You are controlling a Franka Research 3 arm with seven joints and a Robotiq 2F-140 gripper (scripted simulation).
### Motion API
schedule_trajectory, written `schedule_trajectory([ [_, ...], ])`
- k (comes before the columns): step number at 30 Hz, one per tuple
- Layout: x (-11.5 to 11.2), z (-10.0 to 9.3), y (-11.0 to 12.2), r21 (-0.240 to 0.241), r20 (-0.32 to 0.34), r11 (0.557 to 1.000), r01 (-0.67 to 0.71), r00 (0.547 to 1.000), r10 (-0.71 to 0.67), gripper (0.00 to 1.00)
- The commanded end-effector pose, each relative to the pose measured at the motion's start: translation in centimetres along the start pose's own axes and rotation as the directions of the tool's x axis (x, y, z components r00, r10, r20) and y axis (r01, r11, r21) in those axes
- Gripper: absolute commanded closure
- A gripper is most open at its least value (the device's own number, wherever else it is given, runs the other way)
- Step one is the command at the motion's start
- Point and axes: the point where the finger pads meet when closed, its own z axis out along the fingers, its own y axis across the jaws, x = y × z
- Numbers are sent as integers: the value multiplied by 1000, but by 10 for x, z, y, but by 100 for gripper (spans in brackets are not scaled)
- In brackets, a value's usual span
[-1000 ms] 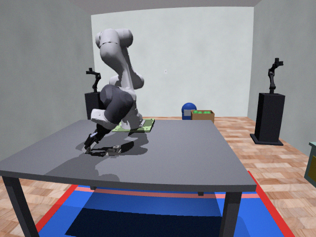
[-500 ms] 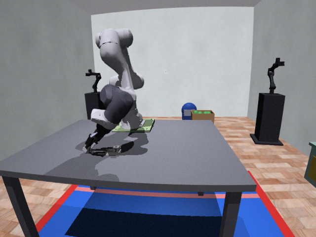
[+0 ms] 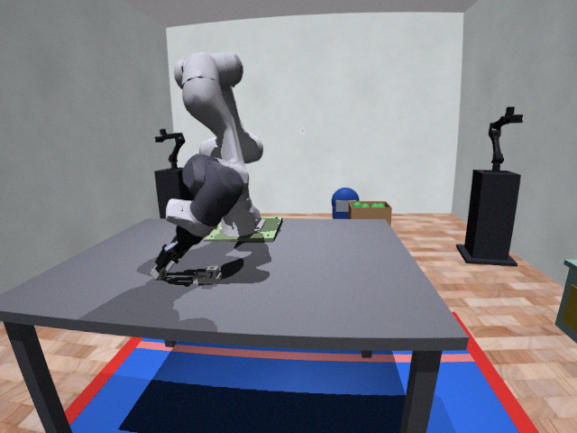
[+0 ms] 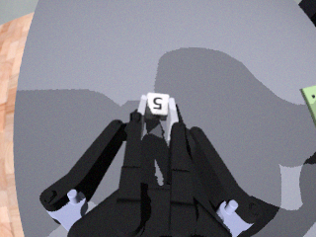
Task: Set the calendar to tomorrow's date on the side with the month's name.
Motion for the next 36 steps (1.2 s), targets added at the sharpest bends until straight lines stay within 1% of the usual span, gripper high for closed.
schedule_trajectory([
  [1,-1,1,-1,2,2,1000,-6,1000,6,84],
  [21,1,-1,-1,2,2,1000,-6,1000,6,84],
  [25,7,-7,-1,2,2,1000,-6,1000,6,84],
  [32,27,-26,-1,2,2,1000,-6,1000,6,84],
  [34,27,-26,-1,2,2,1000,-6,1000,6,84],
  [36,33,-32,-1,2,2,1000,-6,1000,6,84],
])
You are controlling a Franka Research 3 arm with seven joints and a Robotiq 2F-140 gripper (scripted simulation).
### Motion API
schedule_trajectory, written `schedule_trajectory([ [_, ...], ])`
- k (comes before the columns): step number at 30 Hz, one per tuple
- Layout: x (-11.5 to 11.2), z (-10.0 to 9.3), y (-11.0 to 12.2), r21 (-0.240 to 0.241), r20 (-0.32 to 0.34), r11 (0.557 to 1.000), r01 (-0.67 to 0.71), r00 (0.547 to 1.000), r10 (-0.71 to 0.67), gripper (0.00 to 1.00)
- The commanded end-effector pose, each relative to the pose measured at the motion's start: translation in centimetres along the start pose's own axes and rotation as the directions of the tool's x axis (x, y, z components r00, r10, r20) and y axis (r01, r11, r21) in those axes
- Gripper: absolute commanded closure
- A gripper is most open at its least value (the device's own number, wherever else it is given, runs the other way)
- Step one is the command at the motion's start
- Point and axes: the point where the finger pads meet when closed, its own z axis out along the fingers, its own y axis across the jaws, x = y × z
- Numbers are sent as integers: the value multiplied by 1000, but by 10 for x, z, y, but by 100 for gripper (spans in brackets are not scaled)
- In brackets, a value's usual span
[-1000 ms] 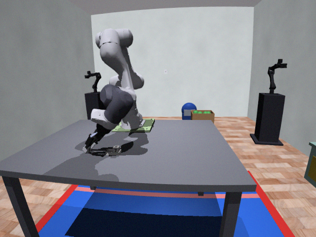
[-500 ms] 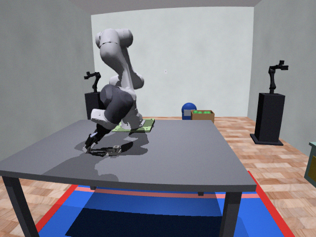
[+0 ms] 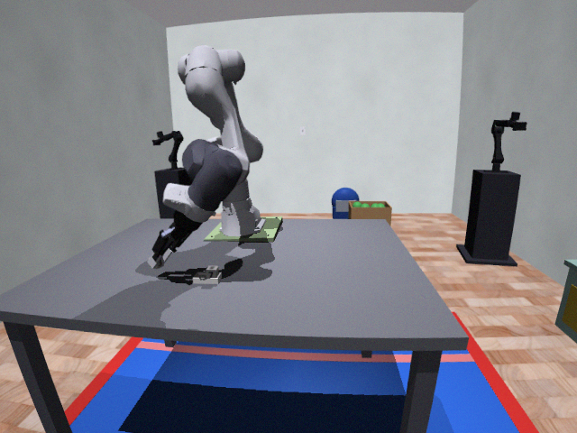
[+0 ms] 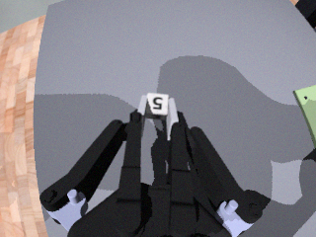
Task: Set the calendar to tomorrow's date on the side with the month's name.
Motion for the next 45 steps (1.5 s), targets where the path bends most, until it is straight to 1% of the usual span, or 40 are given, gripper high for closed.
schedule_trajectory([
  [1,10,-8,4,-10,-7,1000,28,1000,-28,84],
  [8,23,-20,3,-10,-7,1000,28,1000,-28,84],
  [22,24,-21,3,-11,-2,1000,28,1000,-28,84],
  [23,24,-21,4,-13,9,999,29,1000,-29,84],
  [25,24,-20,4,-18,51,999,32,998,-31,84],
  [30,26,-20,4,-16,208,999,32,978,-28,84],
  [32,26,-20,4,-16,208,999,32,978,-28,84],
  [34,27,-21,3,-11,248,1000,28,968,-25,84],
  [38,31,-20,3,-11,253,1000,28,967,-25,84],
  [40,31,-20,4,-13,267,999,30,963,-26,84],
  [42,30,-19,5,-19,308,999,35,951,-27,84],
  [45,31,-18,6,-22,398,999,38,917,-26,84],
])
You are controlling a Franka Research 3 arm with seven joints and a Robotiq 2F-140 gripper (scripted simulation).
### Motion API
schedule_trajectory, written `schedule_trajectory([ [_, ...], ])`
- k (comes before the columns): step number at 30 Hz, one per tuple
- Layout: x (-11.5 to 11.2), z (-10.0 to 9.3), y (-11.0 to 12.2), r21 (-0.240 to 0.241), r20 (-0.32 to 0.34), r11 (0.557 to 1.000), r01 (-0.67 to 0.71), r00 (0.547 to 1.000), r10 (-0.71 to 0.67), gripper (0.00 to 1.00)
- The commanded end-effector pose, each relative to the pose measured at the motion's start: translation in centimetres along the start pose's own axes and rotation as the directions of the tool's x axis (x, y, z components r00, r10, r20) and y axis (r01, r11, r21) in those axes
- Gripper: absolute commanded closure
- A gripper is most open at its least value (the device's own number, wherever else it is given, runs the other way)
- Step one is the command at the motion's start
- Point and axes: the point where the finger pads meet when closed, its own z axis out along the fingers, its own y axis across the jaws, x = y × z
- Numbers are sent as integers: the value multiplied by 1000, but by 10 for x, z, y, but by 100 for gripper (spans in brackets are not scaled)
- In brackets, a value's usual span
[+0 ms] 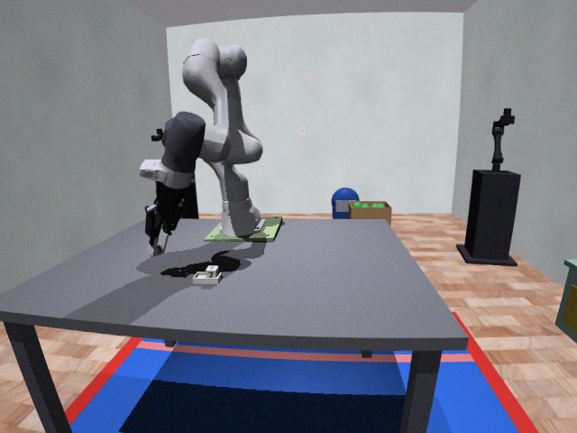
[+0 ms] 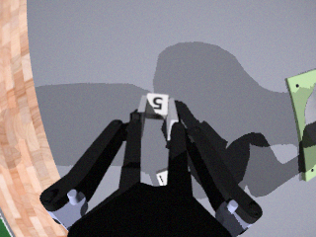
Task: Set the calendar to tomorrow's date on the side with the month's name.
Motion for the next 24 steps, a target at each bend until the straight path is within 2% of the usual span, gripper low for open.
schedule_trajectory([
  [1,-6,-2,-5,8,140,996,85,987,-85,84],
  [2,-5,-2,-6,12,168,996,83,982,-84,84],
  [4,-5,-2,-6,12,168,996,83,982,-84,84],
  [6,-4,-3,-7,19,207,997,80,975,-82,84],
  [12,0,-2,-7,17,228,997,81,970,-82,84],
  [17,0,-1,-5,6,360,996,88,929,-84,84],
  [19,1,-1,-6,8,387,996,87,918,-83,84],
  [22,1,-1,-6,8,389,996,87,917,-83,84],
  [24,2,-1,-7,15,436,996,82,896,-81,84],
])
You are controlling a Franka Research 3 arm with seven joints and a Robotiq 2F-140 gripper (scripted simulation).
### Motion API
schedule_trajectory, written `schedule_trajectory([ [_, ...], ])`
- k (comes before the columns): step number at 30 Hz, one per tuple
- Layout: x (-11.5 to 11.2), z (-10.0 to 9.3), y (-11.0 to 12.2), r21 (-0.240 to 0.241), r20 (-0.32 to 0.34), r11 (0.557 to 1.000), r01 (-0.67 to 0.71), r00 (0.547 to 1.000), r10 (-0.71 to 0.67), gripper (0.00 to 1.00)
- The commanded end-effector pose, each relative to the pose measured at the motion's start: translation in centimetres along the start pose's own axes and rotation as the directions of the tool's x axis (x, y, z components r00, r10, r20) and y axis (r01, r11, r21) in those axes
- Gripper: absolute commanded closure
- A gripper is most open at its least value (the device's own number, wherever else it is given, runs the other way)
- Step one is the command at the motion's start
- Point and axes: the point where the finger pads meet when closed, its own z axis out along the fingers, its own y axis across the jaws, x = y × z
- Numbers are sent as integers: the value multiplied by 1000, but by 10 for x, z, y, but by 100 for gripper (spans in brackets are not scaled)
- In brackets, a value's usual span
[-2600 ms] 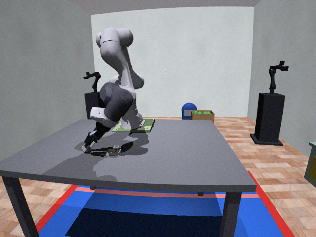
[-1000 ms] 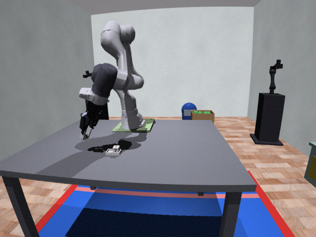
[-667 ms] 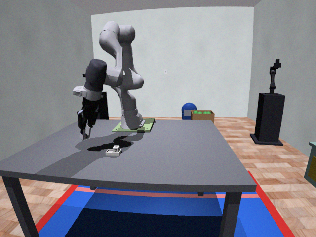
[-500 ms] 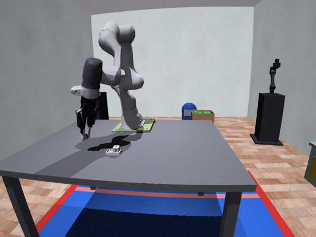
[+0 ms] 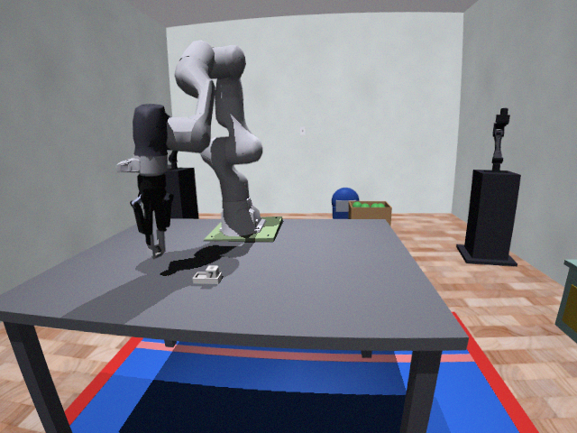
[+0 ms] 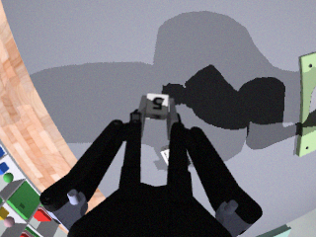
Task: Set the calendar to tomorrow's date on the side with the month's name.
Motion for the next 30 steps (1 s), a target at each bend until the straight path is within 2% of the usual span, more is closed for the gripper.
schedule_trajectory([
  [1,-3,-2,-5,10,100,991,131,986,-131,84],
  [7,1,-2,-5,8,123,991,131,984,-131,84],
  [12,3,0,-3,-6,248,991,133,960,-128,84],
  [15,3,0,-3,-5,255,991,133,958,-127,84],
  [17,3,-1,-4,-1,303,991,133,945,-126,84],
  [21,4,-1,-6,9,352,991,131,928,-126,84],
  [30,9,1,-5,2,391,991,132,912,-122,84],
])
